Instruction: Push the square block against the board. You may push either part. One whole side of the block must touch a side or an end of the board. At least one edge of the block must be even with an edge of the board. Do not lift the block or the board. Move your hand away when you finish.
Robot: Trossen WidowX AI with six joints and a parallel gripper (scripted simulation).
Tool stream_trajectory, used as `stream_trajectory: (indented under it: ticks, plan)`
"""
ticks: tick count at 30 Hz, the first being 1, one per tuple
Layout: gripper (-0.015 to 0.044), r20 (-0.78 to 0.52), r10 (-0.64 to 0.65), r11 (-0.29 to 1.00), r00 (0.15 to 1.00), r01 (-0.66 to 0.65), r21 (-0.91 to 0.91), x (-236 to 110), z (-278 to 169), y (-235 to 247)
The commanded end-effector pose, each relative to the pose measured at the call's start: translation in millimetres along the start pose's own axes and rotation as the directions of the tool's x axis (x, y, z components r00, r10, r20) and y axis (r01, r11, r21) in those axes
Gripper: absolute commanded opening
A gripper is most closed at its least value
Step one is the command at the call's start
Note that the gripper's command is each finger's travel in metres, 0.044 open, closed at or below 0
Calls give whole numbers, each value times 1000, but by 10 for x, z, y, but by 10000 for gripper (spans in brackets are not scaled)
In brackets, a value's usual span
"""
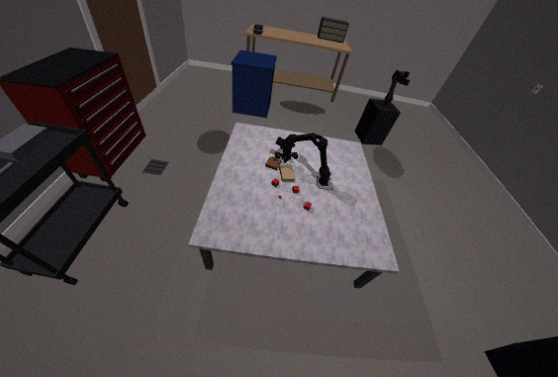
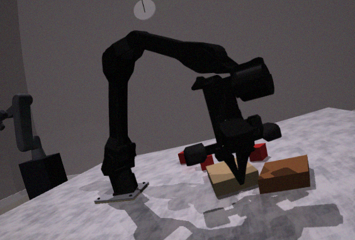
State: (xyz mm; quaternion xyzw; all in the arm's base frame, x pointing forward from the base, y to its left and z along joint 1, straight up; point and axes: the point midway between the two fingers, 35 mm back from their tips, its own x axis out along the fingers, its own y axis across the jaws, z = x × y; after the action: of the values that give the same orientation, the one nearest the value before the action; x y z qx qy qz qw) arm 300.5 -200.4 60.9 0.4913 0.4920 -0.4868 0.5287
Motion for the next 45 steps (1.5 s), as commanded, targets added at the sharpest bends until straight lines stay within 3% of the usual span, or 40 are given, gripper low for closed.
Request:
stream_trajectory:
  ticks: [1, 45]
  plan:
    - [0, -15, -13, 1000, 1000, 13, 7, 190, -30, -34]
    - [0, -18, -12, 1000, 1000, 13, 7, 185, -403, -16]
